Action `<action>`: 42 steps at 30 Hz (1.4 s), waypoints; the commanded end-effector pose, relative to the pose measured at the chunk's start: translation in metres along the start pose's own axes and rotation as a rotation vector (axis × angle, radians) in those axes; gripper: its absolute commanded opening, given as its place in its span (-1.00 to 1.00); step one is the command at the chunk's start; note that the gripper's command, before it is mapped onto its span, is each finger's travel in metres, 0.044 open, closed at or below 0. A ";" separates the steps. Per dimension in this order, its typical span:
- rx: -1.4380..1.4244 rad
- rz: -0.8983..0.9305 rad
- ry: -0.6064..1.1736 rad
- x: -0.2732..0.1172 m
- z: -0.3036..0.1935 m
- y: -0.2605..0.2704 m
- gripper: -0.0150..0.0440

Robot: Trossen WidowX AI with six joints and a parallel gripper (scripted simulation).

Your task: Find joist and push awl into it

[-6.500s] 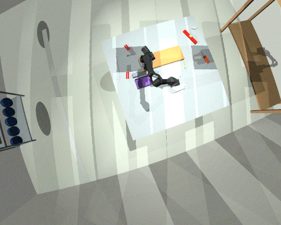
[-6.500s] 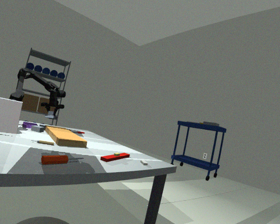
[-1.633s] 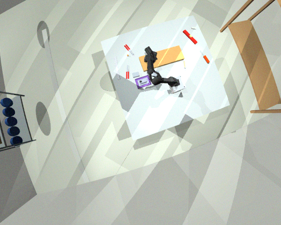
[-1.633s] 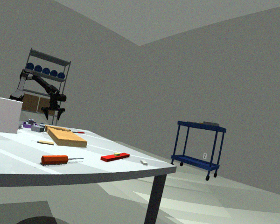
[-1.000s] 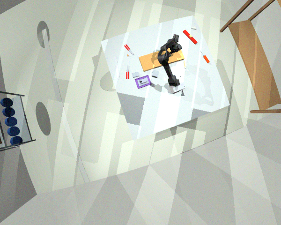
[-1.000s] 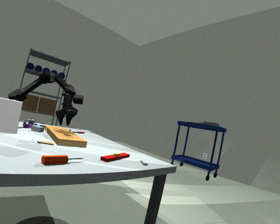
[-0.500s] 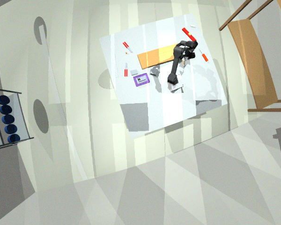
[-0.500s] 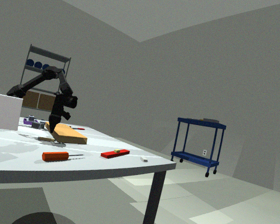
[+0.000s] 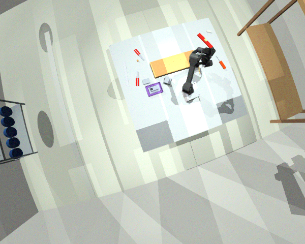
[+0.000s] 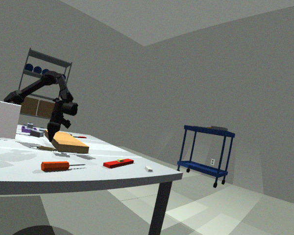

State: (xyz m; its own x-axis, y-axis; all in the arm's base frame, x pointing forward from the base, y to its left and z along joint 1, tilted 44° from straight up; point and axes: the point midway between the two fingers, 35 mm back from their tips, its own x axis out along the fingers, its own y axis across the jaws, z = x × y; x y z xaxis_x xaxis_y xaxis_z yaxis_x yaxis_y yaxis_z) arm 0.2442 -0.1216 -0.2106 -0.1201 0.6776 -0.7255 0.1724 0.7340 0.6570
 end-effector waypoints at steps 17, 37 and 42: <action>0.000 -0.002 0.004 0.031 0.001 -0.001 1.00; -0.002 0.000 0.005 0.050 0.001 0.000 0.56; -0.002 0.000 0.005 0.050 0.001 0.000 0.11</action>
State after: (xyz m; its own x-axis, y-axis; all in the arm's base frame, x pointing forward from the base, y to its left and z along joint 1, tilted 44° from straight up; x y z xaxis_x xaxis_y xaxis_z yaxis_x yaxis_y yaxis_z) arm 0.2390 -0.0887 -0.2468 -0.1299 0.6748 -0.7264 0.1643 0.7372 0.6554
